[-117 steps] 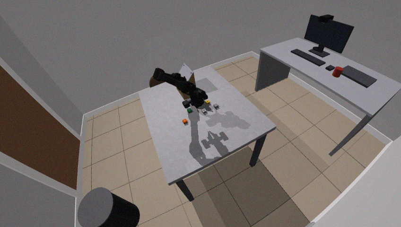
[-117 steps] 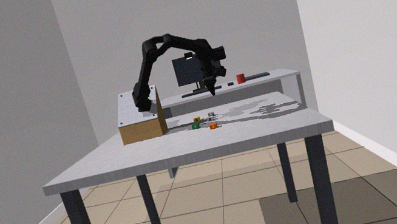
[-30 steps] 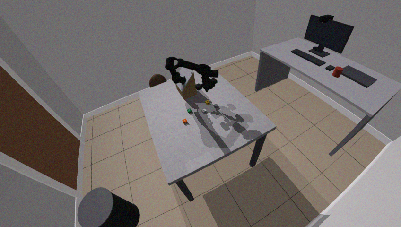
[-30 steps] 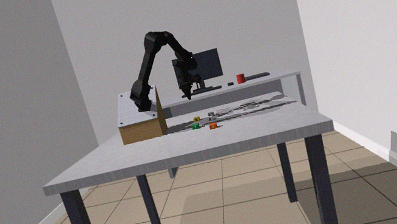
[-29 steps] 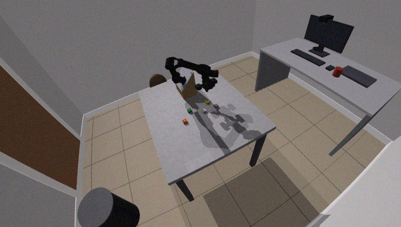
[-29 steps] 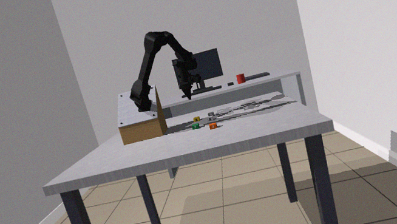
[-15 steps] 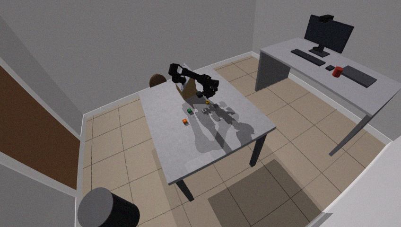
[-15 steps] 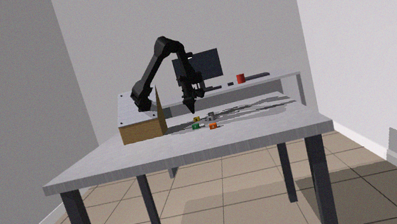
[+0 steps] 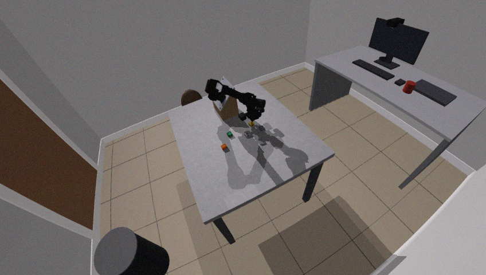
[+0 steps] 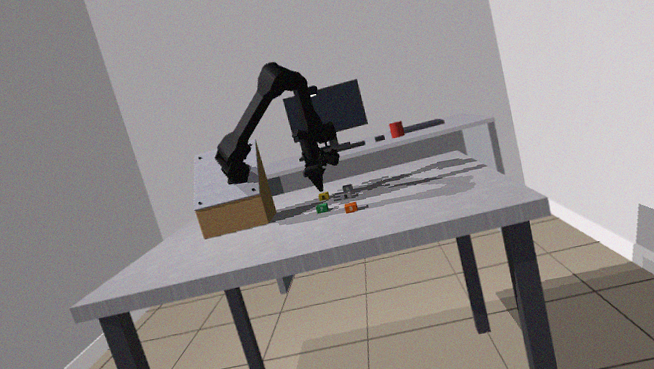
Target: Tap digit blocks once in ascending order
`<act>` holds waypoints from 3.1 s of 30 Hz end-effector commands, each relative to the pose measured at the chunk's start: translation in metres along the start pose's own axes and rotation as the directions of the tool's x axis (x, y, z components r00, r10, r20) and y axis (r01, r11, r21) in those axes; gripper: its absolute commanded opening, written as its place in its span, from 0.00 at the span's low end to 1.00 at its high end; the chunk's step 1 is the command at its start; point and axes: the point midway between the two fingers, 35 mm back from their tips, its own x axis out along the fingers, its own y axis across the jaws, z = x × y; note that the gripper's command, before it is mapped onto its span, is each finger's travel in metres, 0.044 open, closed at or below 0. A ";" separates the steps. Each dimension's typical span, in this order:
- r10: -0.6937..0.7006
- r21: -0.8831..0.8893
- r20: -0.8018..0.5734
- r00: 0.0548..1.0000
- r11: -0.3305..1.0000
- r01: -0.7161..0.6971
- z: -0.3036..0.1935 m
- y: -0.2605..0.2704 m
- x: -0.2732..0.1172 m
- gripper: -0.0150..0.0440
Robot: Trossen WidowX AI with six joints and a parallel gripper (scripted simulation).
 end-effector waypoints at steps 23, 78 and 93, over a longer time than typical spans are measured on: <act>0.000 -0.005 0.001 1.000 1.000 0.000 -0.001 0.001 -0.101 0.29; -0.017 -0.008 -0.001 1.000 1.000 0.017 0.018 -0.188 0.009 0.29; -0.009 -0.008 0.000 1.000 1.000 0.009 0.021 -0.186 -0.038 0.29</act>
